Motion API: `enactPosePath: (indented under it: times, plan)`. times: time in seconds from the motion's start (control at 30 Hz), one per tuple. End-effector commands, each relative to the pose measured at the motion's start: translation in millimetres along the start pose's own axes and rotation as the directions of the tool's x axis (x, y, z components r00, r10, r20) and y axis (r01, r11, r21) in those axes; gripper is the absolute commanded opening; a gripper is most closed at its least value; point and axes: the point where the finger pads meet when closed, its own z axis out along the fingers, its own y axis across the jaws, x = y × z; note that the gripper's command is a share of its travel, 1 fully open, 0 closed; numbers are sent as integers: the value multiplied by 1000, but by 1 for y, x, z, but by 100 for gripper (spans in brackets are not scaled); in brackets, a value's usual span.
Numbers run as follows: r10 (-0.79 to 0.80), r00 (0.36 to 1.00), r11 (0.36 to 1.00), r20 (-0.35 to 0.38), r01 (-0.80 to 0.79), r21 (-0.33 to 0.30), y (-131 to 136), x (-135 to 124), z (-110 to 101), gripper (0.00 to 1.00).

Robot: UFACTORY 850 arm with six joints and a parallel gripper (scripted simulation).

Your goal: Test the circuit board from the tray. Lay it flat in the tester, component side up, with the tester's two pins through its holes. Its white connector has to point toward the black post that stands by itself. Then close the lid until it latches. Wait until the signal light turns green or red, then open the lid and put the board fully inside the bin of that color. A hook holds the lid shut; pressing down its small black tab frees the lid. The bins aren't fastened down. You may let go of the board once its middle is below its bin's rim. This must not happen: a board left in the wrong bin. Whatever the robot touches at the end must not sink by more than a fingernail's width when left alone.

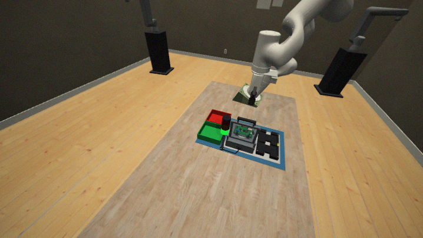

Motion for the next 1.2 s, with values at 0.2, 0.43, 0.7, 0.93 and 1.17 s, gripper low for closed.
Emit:
enactPosePath:
  times: [0.2, 0.43, 0.7, 0.93, 1.17]
  plan:
    - [-1, 1000, 1000, 0, 1, -2, 1, 0, 45, 100]
    - [-1, 1000, 1000, 0, 1, -2, 1, 0, 96, 100]
    - [-1, 1000, 1000, 0, 1, -2, 1, 0, 148, 100]
    - [-1, 1000, 1000, 0, 1, -2, 1, 0, 168, 100]
    - [-1, 1000, 1000, 0, 1, -2, 1, 0, 181, 100]
